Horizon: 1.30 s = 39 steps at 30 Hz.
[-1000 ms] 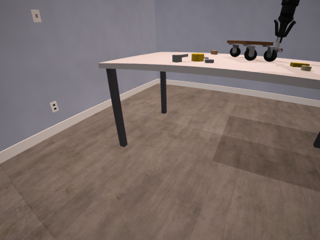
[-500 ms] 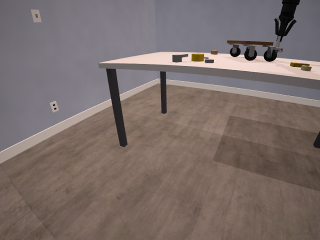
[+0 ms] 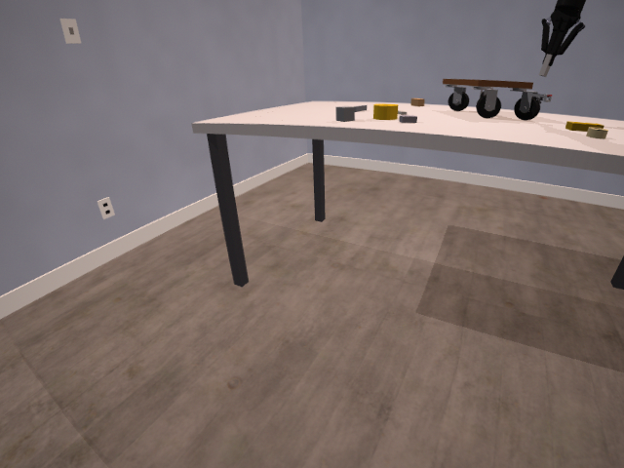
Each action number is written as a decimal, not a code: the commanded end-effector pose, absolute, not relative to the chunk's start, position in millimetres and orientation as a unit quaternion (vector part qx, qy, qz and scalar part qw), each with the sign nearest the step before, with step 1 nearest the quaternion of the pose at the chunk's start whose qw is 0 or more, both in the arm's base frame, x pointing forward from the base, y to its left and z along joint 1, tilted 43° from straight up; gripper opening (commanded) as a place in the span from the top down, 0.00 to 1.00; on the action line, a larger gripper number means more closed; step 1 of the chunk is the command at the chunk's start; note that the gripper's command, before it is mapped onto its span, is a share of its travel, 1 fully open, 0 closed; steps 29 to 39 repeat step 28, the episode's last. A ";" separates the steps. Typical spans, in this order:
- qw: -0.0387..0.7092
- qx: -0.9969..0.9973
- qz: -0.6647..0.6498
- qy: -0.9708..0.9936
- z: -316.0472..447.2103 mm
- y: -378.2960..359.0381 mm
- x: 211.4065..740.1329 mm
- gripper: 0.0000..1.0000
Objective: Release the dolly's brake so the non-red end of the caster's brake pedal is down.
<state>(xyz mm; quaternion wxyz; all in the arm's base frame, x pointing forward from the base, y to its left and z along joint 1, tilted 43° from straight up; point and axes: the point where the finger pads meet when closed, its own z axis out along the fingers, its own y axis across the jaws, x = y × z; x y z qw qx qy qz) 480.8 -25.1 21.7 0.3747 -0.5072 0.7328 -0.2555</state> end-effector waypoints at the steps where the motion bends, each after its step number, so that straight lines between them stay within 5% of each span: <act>1: 0.297 -0.522 -0.221 0.768 31.9 -24.7 472.1 1.00; 39: 0.297 -0.522 -0.221 0.768 35.8 -24.5 468.4 1.00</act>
